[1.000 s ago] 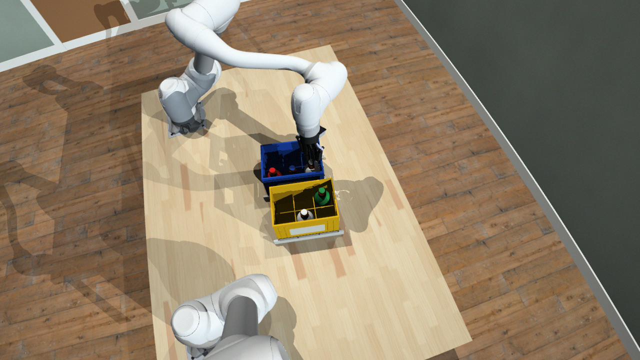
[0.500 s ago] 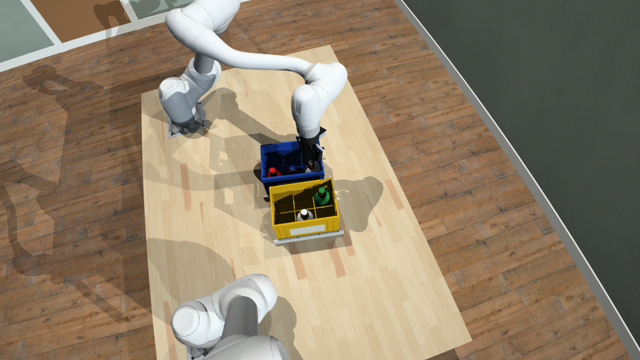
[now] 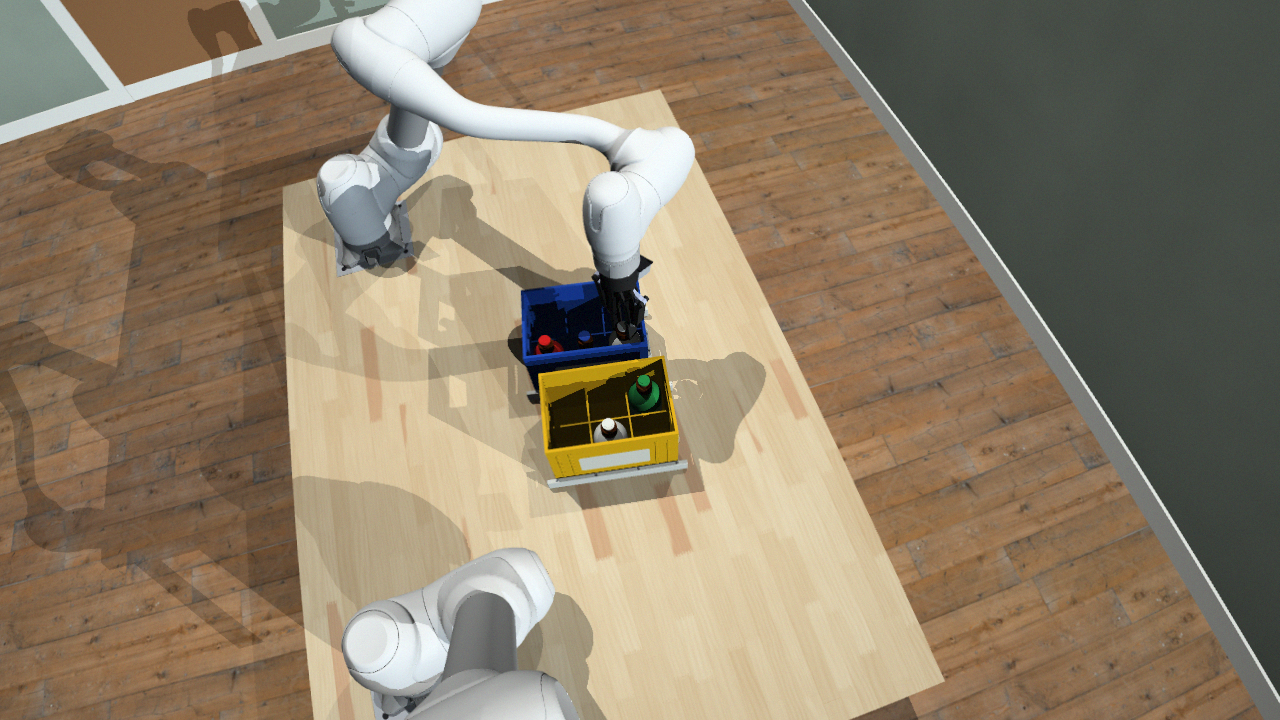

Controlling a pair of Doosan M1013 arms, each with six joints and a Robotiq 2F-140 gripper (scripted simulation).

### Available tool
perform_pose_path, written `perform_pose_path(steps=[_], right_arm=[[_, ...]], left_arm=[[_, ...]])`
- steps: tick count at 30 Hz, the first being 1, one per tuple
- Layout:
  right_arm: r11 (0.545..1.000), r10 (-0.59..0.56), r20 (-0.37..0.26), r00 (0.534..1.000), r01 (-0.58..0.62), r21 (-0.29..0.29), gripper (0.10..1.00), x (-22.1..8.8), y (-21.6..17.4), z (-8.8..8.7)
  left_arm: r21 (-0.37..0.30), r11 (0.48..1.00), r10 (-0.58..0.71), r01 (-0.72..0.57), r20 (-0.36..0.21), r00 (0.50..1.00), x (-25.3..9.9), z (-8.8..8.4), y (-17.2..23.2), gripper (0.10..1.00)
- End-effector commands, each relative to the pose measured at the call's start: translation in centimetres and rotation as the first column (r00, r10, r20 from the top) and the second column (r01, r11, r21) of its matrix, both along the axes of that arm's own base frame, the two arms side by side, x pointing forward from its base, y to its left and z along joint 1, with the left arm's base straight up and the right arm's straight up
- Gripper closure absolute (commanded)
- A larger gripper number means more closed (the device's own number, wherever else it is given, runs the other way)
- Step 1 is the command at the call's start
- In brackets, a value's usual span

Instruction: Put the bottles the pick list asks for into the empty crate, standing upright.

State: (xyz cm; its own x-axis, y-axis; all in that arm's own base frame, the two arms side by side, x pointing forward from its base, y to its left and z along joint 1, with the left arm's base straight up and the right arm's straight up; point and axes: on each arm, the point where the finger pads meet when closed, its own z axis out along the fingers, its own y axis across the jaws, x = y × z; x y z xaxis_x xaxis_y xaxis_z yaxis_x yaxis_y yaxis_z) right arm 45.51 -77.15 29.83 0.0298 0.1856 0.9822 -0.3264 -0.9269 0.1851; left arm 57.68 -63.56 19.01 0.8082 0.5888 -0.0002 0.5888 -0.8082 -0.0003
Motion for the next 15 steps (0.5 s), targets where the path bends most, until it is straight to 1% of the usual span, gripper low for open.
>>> perform_pose_path(steps=[1, 15], right_arm=[[1.000, 0.000, 0.001, 1.000, 0.000, -0.002, 0.098, 0.00, -0.01, 0.14], [1.000, 0.000, 0.001, 1.000, 0.000, -0.002, 0.098, 0.00, -0.01, 0.14]], left_arm=[[-0.001, 1.000, 0.000, 0.000, 0.001, 1.000, 0.02, -0.07, -0.01, 0.999], [-0.001, 1.000, 0.000, 0.000, 0.001, 1.000, 0.03, -0.67, -0.02, 0.999]])
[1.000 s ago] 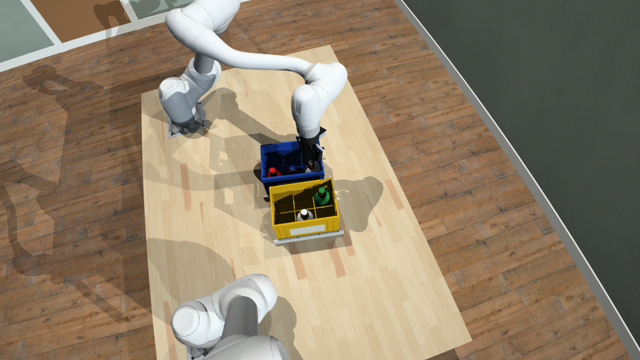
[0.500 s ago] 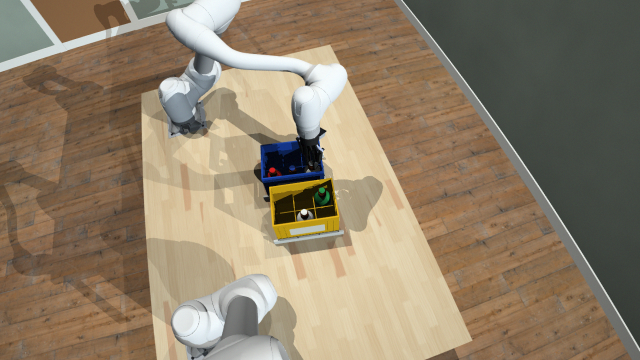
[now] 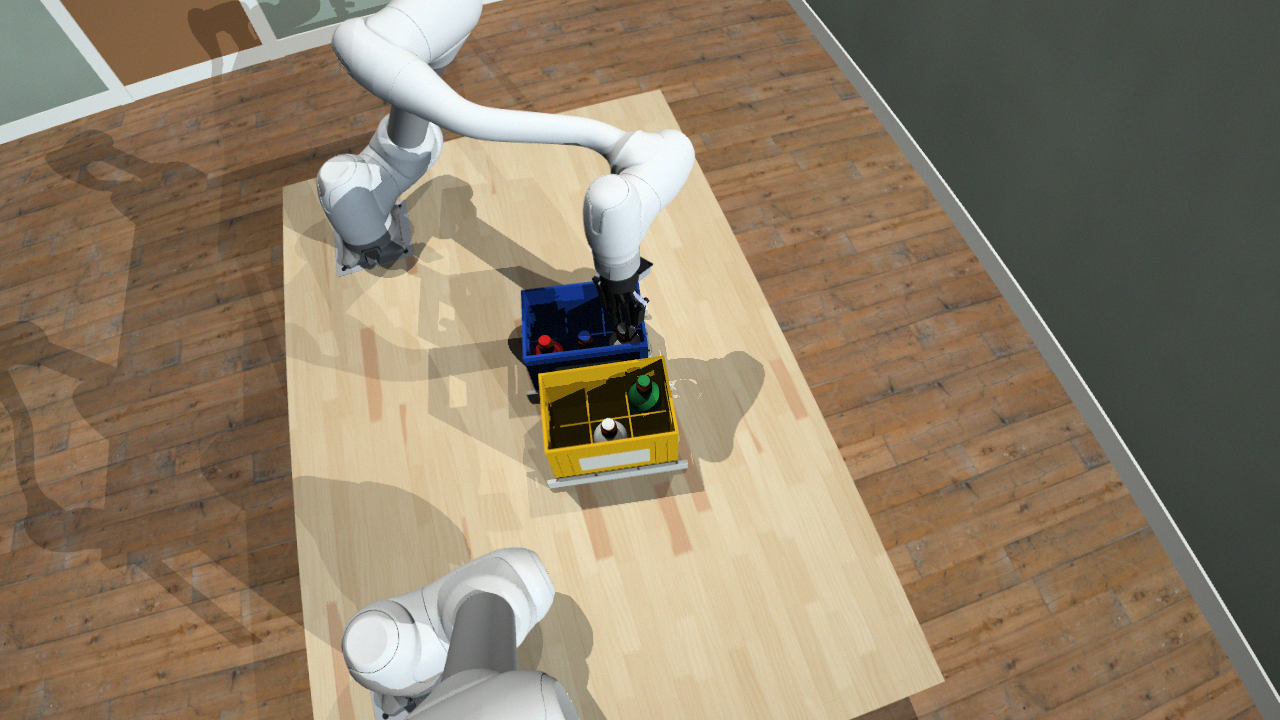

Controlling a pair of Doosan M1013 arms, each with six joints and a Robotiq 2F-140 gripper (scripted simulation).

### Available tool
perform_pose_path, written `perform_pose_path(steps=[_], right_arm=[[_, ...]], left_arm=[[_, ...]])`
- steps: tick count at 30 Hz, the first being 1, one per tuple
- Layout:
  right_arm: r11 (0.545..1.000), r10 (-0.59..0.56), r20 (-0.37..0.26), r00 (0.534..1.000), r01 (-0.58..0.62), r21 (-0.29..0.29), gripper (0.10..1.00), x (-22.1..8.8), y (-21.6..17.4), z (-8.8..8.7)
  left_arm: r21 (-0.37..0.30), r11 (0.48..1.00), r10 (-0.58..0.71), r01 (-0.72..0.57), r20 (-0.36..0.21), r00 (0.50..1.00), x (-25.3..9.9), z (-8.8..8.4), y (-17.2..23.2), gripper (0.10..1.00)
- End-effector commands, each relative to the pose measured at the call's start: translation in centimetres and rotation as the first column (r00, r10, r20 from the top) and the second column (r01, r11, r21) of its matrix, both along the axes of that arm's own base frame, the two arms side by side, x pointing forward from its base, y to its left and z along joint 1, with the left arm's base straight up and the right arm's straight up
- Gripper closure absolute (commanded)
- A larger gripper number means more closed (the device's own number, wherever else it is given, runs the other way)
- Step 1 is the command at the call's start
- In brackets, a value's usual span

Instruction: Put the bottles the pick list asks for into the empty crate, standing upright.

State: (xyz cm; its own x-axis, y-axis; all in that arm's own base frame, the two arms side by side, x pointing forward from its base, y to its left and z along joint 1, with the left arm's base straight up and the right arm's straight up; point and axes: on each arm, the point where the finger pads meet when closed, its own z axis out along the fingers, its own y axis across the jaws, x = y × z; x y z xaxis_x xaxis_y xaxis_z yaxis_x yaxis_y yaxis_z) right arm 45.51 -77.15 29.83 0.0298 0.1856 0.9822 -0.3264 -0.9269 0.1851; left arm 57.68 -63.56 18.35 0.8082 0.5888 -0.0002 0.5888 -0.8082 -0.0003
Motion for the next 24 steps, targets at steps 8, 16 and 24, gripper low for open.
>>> perform_pose_path(steps=[8, 16, 24], right_arm=[[1.000, 0.000, 0.001, 1.000, 0.000, -0.002, 0.098, 0.00, -0.01, 0.14], [1.000, 0.000, 0.001, 1.000, 0.000, -0.002, 0.098, 0.00, -0.01, 0.14], [1.000, 0.000, 0.001, 1.000, 0.000, -0.002, 0.098, 0.00, -0.01, 0.14]], left_arm=[[-0.001, 1.000, 0.000, 0.000, 0.001, 1.000, 0.03, -0.37, -0.02, 0.999], [-0.001, 1.000, 0.000, 0.000, 0.001, 1.000, 0.03, -0.72, -0.02, 0.999], [-0.001, 1.000, 0.000, 0.000, 0.001, 1.000, 0.03, -1.02, -0.02, 0.999]])
